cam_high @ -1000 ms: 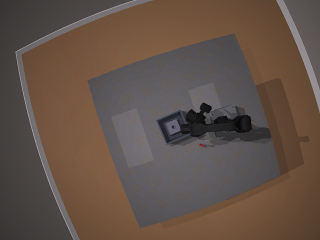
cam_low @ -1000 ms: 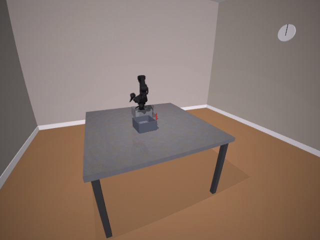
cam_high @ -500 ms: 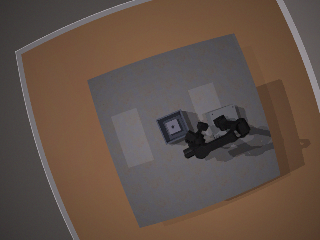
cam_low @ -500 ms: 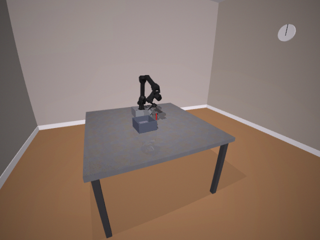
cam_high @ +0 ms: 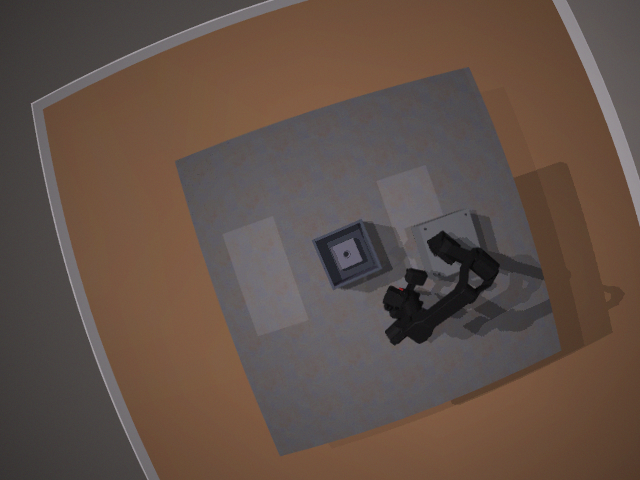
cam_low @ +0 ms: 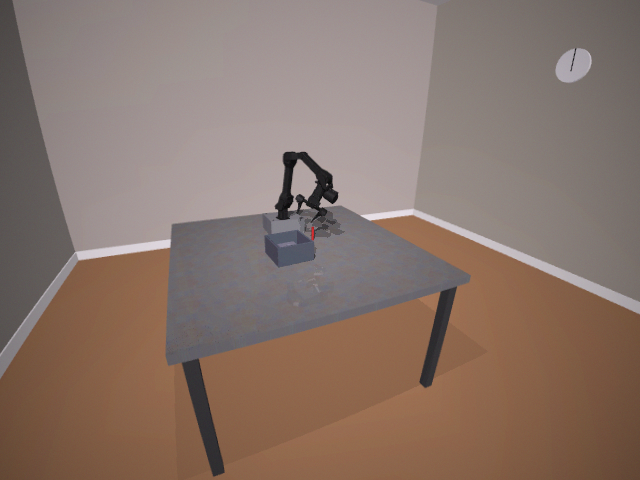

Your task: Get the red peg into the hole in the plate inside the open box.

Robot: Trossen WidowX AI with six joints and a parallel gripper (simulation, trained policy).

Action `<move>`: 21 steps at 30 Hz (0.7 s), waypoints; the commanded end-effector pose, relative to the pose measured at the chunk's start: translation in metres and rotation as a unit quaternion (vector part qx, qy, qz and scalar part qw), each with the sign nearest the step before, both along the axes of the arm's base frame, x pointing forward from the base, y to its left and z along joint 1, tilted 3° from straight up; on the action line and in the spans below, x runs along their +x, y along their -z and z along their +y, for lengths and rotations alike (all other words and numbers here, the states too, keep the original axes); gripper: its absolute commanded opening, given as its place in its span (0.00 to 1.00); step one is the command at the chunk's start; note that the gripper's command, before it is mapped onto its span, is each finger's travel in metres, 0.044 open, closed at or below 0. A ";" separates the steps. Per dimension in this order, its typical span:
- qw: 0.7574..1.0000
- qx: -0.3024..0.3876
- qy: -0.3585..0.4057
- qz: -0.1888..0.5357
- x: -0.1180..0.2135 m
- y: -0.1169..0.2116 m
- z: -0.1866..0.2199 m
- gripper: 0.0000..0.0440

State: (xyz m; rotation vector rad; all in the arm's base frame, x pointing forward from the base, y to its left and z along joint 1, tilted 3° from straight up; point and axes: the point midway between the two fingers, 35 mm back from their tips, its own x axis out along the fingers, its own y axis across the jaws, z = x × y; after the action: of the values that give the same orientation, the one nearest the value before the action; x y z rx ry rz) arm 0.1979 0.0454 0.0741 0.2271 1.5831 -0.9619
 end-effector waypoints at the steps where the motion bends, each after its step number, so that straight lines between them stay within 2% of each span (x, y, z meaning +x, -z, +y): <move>1: 1.000 0.004 0.000 0.003 -0.004 0.007 0.010 1.00; 21: 0.999 0.009 -0.042 -0.029 -0.014 0.084 0.033 1.00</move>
State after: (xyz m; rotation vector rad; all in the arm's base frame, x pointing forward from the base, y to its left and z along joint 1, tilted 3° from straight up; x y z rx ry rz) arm 0.1857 0.0803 -0.0016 0.1990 1.5506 -0.8657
